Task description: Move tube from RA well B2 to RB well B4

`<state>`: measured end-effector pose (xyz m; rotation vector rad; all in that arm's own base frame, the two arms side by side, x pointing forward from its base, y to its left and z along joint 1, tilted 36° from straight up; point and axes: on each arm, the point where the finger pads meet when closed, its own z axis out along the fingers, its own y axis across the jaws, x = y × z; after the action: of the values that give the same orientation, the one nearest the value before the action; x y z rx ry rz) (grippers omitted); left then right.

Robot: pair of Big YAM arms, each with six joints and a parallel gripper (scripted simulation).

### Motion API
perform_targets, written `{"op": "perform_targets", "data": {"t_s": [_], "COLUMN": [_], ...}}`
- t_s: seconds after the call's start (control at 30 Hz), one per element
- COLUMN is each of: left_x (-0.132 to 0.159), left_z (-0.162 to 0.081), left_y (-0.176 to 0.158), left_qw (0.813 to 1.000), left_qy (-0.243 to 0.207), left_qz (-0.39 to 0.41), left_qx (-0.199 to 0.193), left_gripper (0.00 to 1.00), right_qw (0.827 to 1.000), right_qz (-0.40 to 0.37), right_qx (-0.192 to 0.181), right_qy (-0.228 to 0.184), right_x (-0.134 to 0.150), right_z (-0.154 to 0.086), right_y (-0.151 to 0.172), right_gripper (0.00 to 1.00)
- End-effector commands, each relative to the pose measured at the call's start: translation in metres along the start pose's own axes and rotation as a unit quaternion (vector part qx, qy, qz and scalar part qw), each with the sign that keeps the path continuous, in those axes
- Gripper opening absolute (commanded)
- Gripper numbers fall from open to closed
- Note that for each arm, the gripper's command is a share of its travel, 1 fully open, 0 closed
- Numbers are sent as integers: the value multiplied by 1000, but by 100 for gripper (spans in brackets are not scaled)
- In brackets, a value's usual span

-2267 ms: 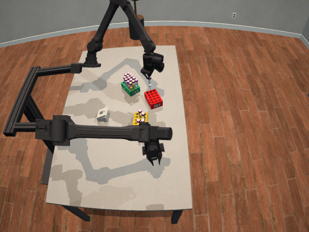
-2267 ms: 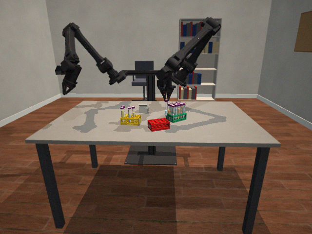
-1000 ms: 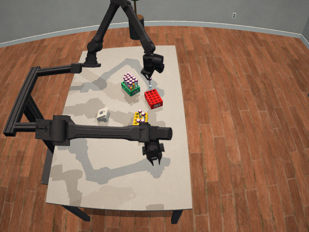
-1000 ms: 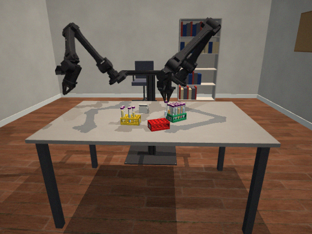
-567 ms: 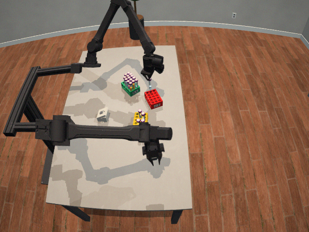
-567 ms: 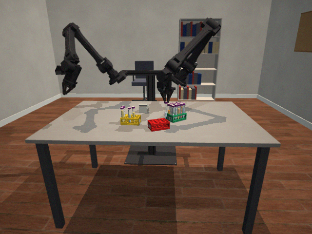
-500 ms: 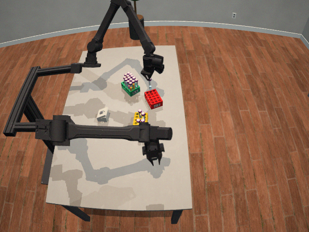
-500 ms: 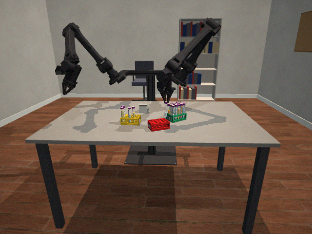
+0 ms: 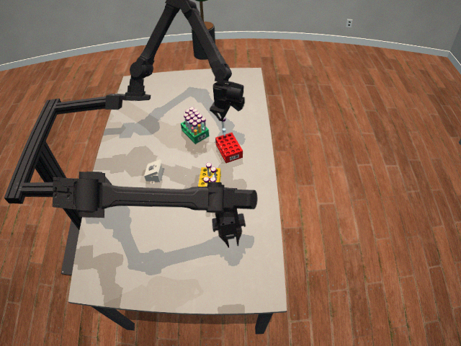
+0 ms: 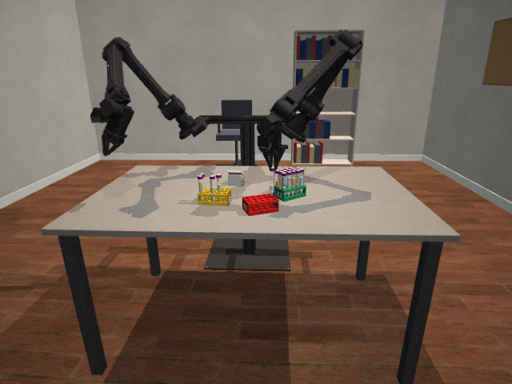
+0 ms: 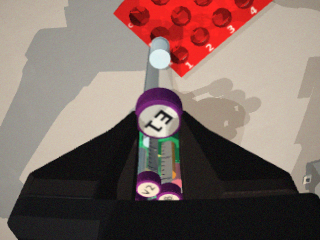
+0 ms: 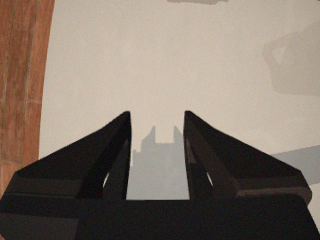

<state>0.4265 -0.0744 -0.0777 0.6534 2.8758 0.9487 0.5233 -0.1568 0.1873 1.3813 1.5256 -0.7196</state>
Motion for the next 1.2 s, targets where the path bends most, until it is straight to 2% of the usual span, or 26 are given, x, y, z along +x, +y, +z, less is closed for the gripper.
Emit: {"op": "perform_targets", "data": {"t_s": [0.0,0.6,1.17], "left_x": [3,6,-15], "left_z": [15,21,20], "left_y": [1,1,6], "left_qw": [1000,1000,1000], "left_qy": [9,11,-4], "left_qz": [3,4,-6], "left_qx": [0,0,-1], "left_gripper": [0,0,0], "right_qw": [1000,1000,1000], "right_qz": [12,12,12], "right_qx": [-8,-8,-8], "right_qy": [-3,-3,-3], "right_x": [-9,-9,-9], "right_z": [-5,-5,-5], "right_y": [9,9,9], "right_gripper": [30,30,30]}}
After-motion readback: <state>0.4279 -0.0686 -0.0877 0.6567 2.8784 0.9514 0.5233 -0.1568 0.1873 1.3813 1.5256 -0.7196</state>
